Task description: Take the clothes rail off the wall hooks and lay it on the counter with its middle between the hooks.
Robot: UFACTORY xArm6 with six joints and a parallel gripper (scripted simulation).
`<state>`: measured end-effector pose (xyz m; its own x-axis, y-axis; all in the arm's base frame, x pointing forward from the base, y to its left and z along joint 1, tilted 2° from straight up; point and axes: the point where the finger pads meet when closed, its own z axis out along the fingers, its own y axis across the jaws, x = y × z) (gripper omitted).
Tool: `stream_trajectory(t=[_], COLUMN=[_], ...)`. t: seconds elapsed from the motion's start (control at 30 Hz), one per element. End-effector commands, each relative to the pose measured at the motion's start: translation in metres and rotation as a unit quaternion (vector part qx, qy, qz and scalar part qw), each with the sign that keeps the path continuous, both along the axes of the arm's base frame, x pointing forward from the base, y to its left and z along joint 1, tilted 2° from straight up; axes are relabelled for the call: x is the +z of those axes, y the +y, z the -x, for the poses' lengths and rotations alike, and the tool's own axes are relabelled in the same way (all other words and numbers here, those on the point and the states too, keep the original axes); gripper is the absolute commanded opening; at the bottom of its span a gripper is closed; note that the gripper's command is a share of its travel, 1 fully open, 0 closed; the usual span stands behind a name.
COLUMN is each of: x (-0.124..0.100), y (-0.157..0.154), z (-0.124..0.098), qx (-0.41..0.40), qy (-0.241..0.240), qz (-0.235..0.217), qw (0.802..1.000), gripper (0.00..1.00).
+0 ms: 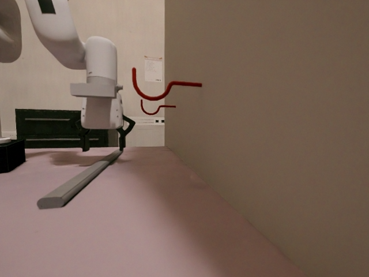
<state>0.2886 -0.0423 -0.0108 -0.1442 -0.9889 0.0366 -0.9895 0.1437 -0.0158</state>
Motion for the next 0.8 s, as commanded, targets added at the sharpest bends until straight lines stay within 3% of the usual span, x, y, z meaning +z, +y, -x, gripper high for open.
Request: stream_trajectory(t=[0.0, 0.77], x=[0.008, 0.040], y=[0.000, 0.001], z=[-0.001, -0.001], qx=[0.000, 0.000], qy=[-0.001, -0.001], qz=[0.000, 0.000], qw=[1.000, 1.000], gripper=[1.00, 1.00])
